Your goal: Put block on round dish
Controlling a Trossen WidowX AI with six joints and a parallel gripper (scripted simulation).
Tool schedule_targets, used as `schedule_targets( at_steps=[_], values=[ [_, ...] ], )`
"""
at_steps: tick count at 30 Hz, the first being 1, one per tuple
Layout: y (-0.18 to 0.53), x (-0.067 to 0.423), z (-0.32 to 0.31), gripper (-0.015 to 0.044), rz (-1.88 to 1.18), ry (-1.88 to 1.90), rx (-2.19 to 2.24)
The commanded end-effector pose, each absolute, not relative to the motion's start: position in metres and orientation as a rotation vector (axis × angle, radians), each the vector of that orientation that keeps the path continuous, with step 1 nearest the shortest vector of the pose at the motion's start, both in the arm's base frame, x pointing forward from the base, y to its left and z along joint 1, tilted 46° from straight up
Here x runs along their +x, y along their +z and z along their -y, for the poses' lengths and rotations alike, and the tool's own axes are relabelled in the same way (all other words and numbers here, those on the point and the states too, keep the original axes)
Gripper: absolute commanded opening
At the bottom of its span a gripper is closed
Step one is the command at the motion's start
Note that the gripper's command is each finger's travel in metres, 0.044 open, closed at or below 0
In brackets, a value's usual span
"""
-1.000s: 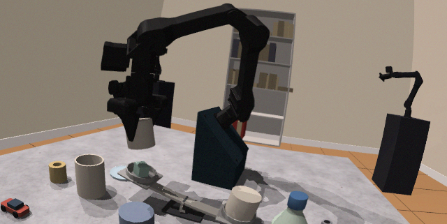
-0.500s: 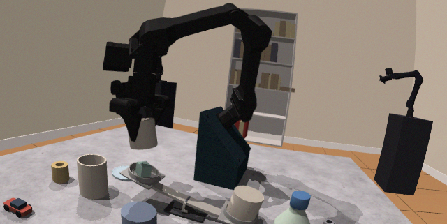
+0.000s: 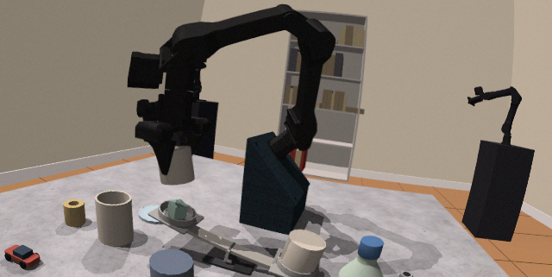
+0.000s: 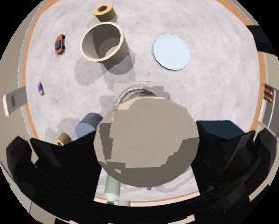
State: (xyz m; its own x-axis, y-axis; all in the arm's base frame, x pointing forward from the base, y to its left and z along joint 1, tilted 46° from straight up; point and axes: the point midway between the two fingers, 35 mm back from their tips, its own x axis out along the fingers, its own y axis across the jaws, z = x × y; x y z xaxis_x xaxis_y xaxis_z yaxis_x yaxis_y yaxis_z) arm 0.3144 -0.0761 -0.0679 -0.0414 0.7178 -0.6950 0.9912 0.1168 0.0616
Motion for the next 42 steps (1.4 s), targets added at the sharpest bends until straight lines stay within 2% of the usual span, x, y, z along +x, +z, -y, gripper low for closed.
schedule_targets(
  at_steps=[1, 13, 42],
  values=[
    [-0.068, 0.314, 0.077, 0.0000, -1.815, -0.608, 1.661],
    [-0.085, 0.304, 0.090, 0.0000, -1.805, -0.614, 1.657],
    [-0.211, 0.188, 0.145, 0.0000, -1.785, -0.642, 1.645]
  ],
)
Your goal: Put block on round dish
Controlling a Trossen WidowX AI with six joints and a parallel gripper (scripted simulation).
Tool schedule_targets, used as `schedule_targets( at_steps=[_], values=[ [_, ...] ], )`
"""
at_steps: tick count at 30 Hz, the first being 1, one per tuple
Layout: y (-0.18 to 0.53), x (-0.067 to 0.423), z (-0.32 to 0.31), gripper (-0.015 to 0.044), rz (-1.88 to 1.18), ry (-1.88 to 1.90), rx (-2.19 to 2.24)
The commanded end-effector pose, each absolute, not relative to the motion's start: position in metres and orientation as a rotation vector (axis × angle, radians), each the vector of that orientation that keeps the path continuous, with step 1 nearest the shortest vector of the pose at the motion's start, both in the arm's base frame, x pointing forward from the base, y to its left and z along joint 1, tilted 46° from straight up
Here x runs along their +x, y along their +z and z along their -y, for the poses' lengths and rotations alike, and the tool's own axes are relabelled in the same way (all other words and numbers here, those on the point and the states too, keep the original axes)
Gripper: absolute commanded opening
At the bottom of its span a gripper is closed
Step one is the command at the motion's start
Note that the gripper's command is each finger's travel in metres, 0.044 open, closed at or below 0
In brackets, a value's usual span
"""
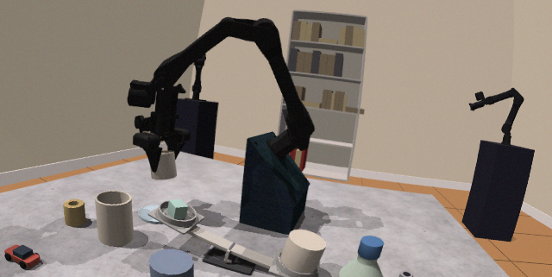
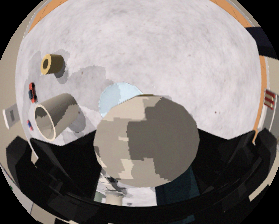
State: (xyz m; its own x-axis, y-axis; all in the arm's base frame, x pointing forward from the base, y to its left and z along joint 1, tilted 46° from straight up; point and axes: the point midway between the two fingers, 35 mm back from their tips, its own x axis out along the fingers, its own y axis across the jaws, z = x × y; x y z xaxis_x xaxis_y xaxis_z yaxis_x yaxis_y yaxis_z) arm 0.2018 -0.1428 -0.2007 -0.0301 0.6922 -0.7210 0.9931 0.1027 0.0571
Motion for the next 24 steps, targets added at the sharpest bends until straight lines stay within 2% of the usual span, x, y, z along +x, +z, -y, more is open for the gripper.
schedule_targets(
  at_steps=[1, 11, 24],
  values=[
    [-0.215, 0.183, 0.145, 0.0000, -1.785, -0.640, 1.644],
    [-0.248, 0.143, 0.142, 0.0000, -1.786, -0.623, 1.641],
    [-0.276, 0.141, 0.114, 0.0000, -1.786, -0.620, 1.642]
  ],
)
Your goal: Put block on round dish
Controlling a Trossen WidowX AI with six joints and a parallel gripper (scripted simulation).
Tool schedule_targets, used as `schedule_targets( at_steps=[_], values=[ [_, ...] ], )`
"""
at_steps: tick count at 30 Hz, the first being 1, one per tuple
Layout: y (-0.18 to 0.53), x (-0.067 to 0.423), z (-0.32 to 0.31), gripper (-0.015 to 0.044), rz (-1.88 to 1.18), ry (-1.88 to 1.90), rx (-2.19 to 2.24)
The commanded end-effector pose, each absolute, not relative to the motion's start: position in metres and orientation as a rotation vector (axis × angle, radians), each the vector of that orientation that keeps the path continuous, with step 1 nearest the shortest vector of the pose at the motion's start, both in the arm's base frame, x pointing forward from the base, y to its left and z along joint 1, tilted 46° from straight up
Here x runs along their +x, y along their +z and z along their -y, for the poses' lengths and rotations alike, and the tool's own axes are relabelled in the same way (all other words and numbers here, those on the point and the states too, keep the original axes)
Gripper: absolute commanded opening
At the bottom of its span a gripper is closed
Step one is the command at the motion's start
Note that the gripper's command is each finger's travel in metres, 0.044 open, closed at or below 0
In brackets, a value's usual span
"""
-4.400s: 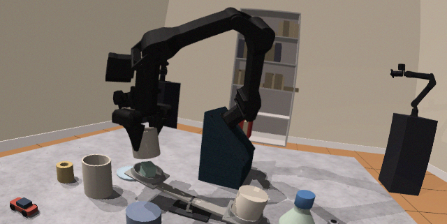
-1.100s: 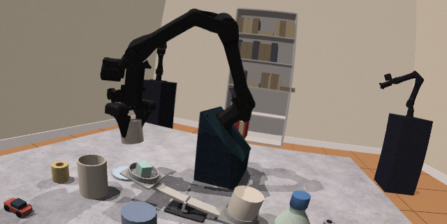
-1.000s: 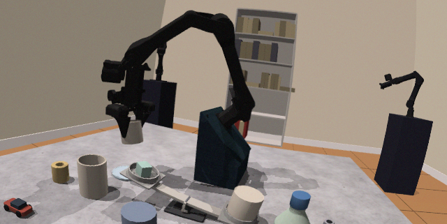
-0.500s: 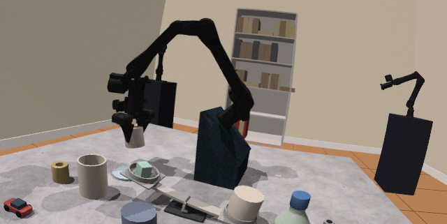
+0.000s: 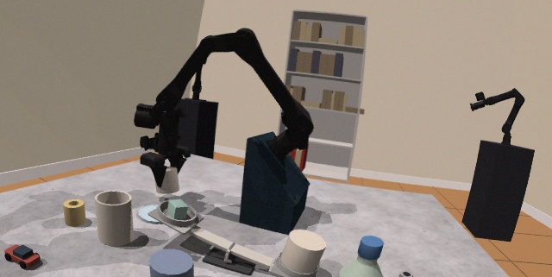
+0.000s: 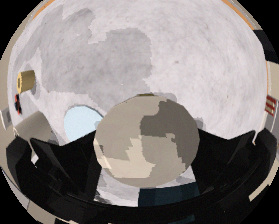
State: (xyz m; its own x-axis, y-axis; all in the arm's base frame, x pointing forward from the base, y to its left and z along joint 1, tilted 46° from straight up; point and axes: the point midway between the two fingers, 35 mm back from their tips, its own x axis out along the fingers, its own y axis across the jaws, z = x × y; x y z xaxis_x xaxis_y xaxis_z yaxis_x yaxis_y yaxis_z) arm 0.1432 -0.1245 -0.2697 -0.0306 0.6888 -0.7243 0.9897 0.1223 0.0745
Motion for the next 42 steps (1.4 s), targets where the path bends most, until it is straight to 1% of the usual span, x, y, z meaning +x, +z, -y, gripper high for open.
schedule_targets(
  at_steps=[1, 16, 33, 37, 42],
  values=[
    [-0.276, 0.141, 0.113, 0.0000, -1.786, -0.620, 1.642],
    [-0.290, 0.141, 0.100, 0.0000, -1.787, -0.619, 1.643],
    [-0.281, 0.141, 0.110, 0.0440, -1.792, -0.619, 1.635],
    [-0.250, 0.142, 0.140, 0.0440, -1.786, -0.622, 1.640],
    [-0.248, 0.142, 0.141, 0.0440, -1.786, -0.622, 1.641]
  ],
)
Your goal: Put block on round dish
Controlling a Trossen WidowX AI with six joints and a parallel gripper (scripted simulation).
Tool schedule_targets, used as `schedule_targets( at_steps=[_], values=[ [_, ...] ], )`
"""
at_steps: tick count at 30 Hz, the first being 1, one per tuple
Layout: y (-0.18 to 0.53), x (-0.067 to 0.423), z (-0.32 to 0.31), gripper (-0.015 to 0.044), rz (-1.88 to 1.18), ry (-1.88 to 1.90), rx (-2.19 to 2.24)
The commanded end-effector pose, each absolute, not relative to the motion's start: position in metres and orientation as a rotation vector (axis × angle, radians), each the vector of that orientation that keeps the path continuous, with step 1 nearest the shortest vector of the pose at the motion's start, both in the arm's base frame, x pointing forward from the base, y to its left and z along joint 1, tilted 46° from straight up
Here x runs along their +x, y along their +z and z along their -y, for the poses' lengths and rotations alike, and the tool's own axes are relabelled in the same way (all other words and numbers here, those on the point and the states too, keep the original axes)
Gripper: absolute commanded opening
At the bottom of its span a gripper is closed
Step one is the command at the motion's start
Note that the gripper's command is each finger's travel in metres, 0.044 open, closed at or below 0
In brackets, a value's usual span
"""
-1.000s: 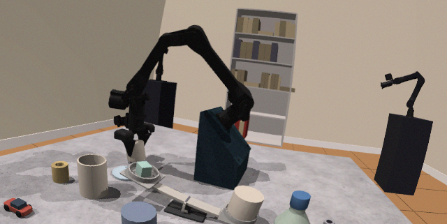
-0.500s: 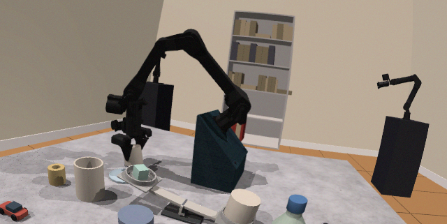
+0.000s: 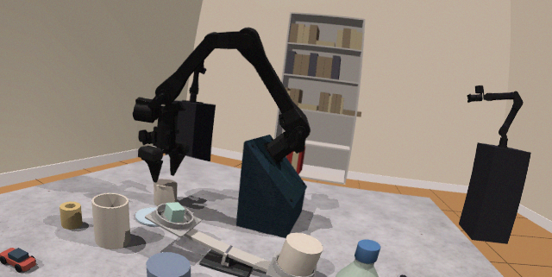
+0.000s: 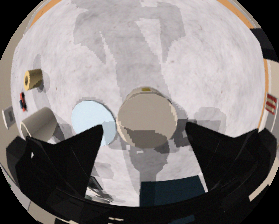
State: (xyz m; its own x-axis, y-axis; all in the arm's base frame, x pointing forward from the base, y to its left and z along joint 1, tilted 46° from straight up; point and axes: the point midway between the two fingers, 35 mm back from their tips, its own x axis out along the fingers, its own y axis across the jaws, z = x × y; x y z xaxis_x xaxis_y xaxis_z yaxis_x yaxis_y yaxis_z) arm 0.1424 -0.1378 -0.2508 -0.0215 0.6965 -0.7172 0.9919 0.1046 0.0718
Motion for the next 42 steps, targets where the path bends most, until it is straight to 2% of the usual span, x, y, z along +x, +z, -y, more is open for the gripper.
schedule_targets(
  at_steps=[1, 7, 42],
  values=[
    [-0.248, 0.143, 0.142, 0.0414, -1.786, -0.623, 1.640],
    [-0.232, 0.161, 0.152, 0.0260, -1.768, -0.639, 1.595],
    [-0.170, 0.242, 0.123, 0.0260, -1.604, 0.366, 0.773]
  ],
)
